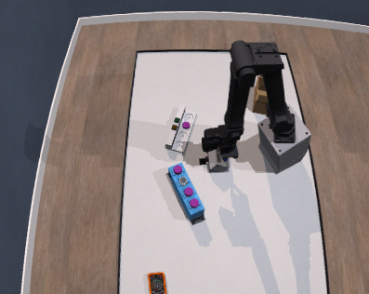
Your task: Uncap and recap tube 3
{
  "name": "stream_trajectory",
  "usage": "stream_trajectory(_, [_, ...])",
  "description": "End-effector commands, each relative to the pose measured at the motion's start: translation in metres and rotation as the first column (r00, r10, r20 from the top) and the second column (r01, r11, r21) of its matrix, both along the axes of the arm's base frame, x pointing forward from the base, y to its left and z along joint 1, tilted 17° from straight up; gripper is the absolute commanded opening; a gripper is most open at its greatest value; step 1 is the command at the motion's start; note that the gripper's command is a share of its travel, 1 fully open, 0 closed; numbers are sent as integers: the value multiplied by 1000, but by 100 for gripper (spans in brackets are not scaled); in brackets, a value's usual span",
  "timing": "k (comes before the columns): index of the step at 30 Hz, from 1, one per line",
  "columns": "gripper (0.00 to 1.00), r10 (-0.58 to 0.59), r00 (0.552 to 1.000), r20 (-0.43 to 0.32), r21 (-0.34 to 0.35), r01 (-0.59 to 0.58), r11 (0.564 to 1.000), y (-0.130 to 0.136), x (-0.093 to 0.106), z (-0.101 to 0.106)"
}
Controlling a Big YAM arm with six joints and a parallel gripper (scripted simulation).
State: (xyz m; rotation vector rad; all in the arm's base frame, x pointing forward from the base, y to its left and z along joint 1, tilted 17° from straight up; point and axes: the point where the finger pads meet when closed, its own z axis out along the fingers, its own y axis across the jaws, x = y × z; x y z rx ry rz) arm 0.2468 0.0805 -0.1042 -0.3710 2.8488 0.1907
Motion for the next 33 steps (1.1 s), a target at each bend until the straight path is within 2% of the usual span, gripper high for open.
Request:
stream_trajectory(1, [0,1,1000,4,0,-1,1000,0,1,1])
stream_trajectory(24, [0,-3,1000,3,-2,3,1000,-5,-1,2])
stream_trajectory(33, [0,-7,1000,4,0,7,1000,-3,3,-5])
